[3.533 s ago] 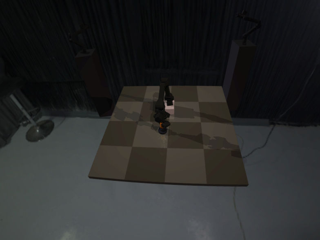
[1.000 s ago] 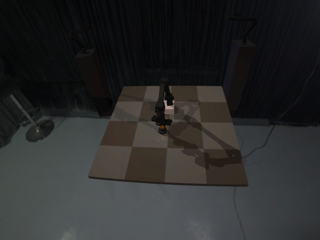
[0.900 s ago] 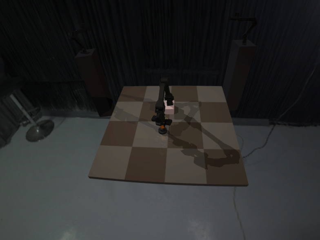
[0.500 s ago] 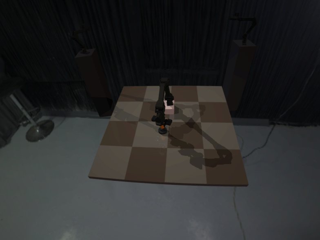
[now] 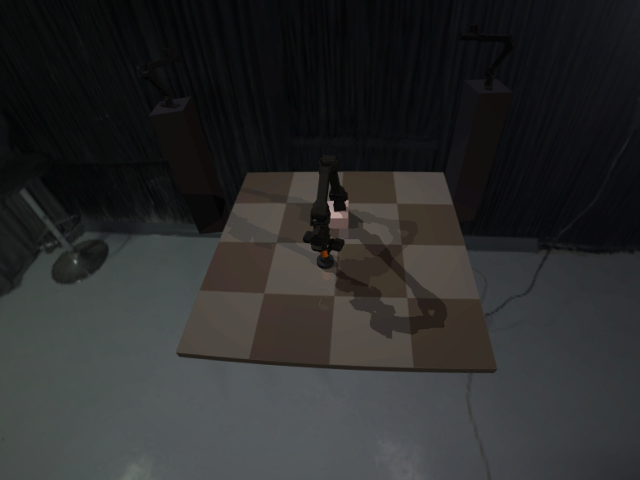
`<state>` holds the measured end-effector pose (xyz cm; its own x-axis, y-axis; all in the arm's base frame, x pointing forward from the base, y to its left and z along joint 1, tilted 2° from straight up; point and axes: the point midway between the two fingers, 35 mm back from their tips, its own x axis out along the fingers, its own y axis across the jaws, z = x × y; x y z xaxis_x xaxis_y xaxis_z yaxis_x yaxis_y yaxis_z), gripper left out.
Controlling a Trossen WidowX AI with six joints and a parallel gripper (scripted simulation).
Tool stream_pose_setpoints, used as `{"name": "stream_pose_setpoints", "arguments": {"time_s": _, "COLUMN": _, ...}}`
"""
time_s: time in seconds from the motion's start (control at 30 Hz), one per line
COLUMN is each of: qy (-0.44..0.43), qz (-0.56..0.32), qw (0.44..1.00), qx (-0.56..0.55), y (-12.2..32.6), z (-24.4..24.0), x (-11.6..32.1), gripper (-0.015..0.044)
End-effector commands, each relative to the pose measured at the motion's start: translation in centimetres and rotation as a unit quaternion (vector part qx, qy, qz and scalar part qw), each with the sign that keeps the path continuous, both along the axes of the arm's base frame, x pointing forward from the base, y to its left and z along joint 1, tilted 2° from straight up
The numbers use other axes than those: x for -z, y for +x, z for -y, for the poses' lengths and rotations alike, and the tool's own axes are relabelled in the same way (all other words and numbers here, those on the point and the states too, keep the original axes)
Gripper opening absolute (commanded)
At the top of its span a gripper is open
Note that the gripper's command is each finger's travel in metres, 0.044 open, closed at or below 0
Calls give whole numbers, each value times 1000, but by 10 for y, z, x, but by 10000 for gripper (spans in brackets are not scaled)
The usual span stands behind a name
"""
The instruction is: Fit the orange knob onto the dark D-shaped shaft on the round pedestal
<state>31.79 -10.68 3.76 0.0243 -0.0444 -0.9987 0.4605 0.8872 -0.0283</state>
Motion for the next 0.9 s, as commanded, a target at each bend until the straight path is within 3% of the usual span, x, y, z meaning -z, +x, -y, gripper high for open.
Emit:
{"name": "stream_pose_setpoints", "arguments": {"time_s": 0.0, "qy": -1, "qz": -1, "qw": 1000, "qx": -23, "y": 0, "z": 0, "x": 0, "gripper": 0}}
{"name": "stream_pose_setpoints", "arguments": {"time_s": 0.87, "qy": -1, "qz": -1, "qw": 1000, "qx": -17, "y": 1, "z": 1, "x": 16, "gripper": 0}}
